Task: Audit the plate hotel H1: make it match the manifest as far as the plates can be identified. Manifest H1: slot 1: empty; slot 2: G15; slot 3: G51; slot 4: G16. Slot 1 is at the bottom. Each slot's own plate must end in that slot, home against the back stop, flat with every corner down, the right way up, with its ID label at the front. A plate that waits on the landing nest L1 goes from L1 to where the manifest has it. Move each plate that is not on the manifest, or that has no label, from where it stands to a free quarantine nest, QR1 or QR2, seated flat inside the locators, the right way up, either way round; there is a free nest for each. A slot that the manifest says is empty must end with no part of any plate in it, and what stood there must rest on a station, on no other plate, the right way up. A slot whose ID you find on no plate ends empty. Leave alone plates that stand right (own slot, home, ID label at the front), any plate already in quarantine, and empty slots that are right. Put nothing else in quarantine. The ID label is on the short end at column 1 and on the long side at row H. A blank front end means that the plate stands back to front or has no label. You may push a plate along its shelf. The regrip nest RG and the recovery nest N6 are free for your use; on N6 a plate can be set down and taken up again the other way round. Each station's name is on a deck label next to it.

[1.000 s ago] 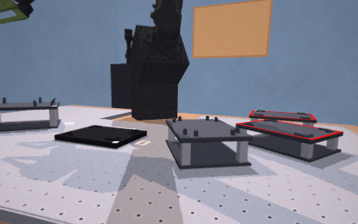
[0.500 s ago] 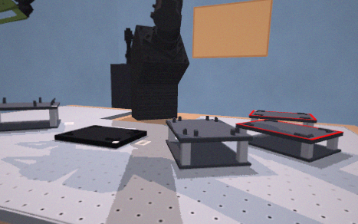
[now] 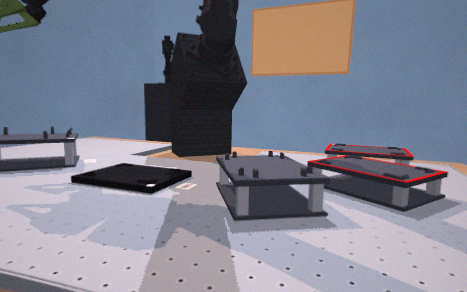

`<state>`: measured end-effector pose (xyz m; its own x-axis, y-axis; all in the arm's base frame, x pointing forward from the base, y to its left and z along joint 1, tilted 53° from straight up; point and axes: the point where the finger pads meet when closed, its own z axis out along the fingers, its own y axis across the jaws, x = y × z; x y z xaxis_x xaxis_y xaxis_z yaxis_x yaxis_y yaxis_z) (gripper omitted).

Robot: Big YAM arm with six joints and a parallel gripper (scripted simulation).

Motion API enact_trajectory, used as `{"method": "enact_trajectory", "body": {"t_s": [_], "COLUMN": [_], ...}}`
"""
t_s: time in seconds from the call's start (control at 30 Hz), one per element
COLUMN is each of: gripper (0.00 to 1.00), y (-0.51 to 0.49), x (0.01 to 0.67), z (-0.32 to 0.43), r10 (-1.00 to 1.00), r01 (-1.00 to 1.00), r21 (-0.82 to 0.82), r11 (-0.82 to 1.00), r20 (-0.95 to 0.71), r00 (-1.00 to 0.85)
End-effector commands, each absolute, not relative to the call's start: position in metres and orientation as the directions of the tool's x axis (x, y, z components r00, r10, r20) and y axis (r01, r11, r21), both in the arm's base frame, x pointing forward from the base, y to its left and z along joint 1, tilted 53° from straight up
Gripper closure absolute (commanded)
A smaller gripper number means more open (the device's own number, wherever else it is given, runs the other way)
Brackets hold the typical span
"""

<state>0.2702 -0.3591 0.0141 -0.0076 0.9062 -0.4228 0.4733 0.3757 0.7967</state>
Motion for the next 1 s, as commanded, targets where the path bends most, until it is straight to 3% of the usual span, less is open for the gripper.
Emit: {"method": "enact_trajectory", "body": {"t_s": [0.0,0.97], "gripper": [0.0,0.0], "y": [-0.367,-0.333], "x": [0.26,0.28], "z": [0.025,0.0], "r10": [0.894,0.902], "r01": [0.473,0.466], "r21": [0.793,0.797], "r11": [0.384,0.383], "r20": [-0.448,-0.432], "r00": [0.026,-0.002]}}
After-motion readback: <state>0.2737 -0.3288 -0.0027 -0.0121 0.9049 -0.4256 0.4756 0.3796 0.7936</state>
